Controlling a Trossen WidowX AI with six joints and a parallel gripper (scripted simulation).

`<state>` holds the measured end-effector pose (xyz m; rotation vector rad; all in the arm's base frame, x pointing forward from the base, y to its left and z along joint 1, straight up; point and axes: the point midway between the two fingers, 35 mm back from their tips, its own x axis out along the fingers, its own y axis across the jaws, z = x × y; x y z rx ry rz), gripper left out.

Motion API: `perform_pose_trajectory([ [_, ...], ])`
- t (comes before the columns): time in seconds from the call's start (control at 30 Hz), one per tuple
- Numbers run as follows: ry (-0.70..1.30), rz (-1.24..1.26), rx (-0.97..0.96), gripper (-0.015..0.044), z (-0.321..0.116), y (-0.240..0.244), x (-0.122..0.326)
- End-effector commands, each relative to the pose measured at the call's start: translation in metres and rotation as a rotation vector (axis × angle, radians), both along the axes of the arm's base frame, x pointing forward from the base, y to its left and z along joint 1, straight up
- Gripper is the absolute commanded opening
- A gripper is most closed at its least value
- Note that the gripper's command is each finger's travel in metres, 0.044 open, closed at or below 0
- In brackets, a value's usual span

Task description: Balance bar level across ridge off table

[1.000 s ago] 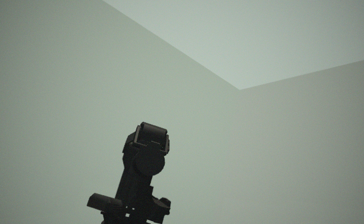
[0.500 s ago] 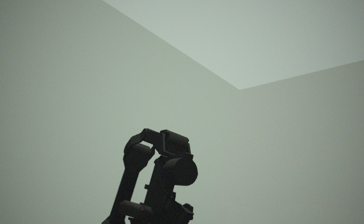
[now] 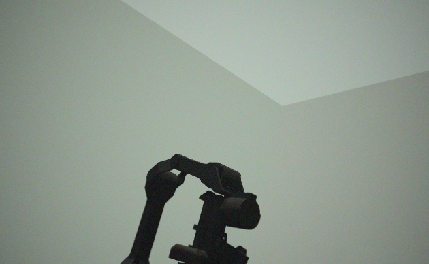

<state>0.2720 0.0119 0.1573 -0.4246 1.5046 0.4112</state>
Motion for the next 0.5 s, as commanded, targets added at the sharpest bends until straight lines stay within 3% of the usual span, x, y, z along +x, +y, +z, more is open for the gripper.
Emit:
perform_pose_trajectory([
  [0.0,0.004,0.024,0.003,0.0,0.0,0.015,-0.005],
  [0.47,0.005,0.125,0.005,0.0,0.0,0.065,-0.025],
])
